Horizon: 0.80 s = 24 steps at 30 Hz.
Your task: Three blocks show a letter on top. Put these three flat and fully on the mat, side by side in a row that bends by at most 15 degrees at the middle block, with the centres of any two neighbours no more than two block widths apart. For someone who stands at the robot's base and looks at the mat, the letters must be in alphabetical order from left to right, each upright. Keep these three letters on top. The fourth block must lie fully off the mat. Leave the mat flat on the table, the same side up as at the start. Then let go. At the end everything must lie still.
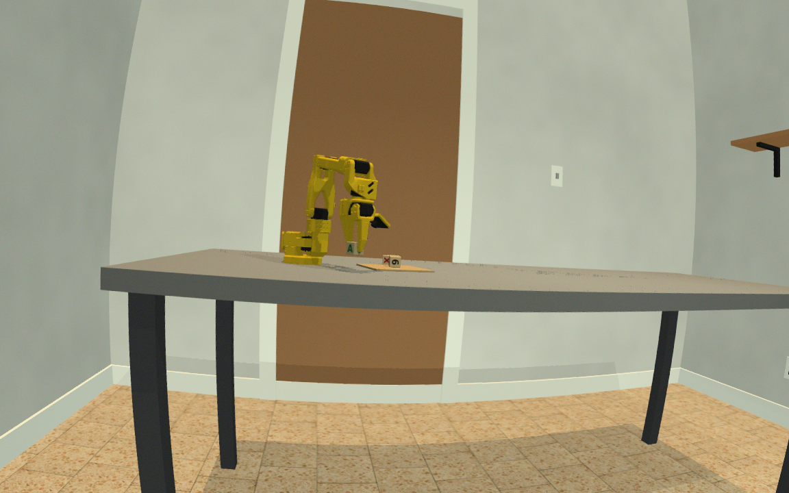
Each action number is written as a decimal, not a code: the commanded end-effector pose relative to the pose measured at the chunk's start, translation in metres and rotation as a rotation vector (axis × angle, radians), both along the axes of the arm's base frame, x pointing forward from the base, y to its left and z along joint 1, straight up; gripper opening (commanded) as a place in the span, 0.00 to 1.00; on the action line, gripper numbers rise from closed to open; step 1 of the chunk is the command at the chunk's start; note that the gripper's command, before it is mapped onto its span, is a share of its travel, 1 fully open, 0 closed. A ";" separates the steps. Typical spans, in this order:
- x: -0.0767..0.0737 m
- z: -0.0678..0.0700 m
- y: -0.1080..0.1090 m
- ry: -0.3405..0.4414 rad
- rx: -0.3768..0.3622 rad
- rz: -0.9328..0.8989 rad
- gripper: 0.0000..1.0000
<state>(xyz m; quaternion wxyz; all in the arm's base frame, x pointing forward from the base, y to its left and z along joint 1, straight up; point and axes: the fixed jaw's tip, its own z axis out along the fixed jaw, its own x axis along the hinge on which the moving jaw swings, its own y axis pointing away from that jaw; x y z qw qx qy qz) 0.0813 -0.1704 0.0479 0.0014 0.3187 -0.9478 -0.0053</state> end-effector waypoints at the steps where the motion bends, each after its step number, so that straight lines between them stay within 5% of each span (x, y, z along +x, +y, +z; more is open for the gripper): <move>1: 0.003 0.020 -0.005 -0.030 -0.057 0.000 0.00; 15: 0.008 0.024 -0.001 -0.031 -0.057 0.028 0.00; 24: 0.056 0.021 0.034 -0.039 -0.052 0.346 0.00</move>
